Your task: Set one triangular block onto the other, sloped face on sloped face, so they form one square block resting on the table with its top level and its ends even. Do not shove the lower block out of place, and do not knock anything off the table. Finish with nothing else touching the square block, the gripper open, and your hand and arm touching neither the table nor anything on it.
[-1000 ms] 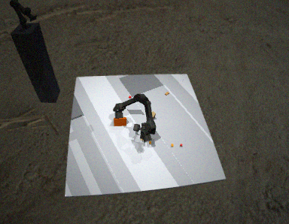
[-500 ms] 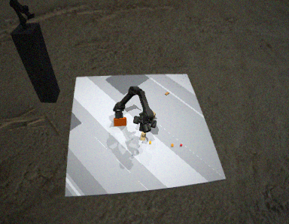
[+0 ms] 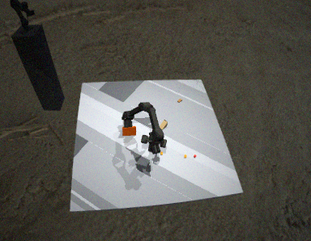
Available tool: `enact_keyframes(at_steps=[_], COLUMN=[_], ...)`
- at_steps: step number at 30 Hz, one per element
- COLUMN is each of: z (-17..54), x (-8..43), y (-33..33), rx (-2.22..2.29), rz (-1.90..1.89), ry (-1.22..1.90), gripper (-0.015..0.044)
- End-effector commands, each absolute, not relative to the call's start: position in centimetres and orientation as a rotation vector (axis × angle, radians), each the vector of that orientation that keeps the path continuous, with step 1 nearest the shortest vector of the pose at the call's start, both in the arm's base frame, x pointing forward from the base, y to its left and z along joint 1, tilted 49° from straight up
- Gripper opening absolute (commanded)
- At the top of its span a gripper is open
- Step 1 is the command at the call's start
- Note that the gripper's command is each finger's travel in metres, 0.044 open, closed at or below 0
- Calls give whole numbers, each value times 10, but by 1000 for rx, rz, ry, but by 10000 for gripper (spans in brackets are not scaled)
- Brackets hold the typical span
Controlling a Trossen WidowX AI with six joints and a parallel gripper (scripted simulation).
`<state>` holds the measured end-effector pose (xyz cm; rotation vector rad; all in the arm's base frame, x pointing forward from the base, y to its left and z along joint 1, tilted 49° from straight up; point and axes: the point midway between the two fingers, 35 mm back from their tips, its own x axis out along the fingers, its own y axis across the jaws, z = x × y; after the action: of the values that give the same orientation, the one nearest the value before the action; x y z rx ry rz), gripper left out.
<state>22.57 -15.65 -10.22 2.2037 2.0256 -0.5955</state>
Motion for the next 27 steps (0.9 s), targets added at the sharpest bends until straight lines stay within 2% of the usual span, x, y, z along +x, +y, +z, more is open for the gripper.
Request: enact_keyframes(at_steps=[1, 15, 27], z=[-109, -143, -144], x=[226, 226, 225], y=[-161, -70, -65], rx=[2174, 2098, 2094], rz=[-587, -580, -580], ry=[2029, 2094, 2097], gripper=[440, 440, 440])
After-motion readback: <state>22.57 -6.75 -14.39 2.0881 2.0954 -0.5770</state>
